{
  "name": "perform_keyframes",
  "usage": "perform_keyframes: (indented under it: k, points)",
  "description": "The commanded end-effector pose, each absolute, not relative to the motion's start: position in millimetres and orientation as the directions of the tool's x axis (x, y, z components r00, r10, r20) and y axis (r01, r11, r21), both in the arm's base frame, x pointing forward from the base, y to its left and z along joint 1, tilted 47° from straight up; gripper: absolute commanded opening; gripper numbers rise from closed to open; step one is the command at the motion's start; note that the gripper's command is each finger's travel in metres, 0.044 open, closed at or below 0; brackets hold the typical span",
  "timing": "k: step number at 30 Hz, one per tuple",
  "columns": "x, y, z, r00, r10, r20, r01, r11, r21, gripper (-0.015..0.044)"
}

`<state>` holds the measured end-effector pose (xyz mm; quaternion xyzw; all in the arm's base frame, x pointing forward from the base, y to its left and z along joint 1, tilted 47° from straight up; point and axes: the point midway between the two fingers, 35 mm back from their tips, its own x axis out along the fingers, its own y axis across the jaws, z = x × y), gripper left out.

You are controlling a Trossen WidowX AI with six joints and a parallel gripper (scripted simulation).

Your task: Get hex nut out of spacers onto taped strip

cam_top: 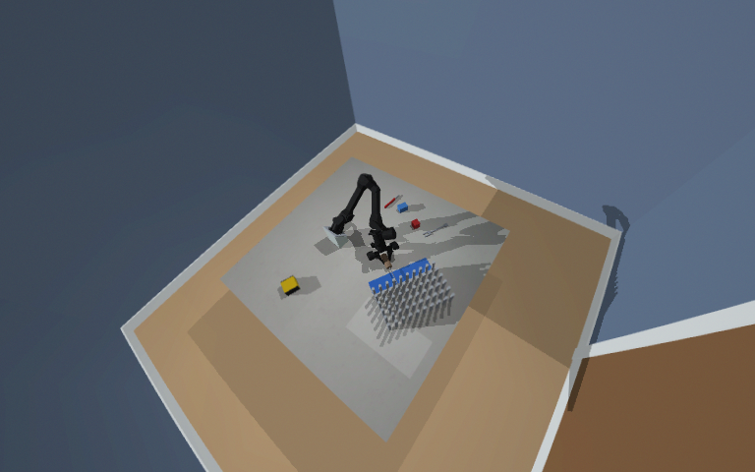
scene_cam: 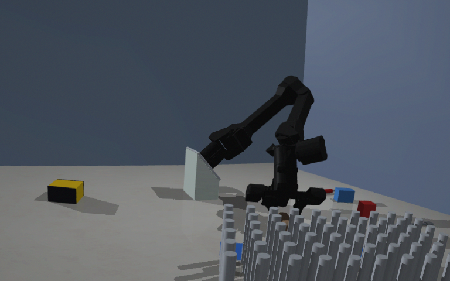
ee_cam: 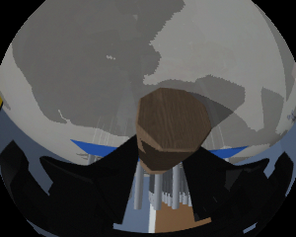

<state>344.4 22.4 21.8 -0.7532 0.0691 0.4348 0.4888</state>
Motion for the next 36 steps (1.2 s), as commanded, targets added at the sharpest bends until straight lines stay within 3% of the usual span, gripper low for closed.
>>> perform_keyframes:
  k: [1,36]
  points:
    - [341.4,22.8,22.2,0.613,0.315,-0.725,-0.534,-0.511,-0.674,0.0000]
    - [325.2,32.4,27.6,0.612,0.315,-0.725,-0.535,-0.511,-0.673,0.0000]
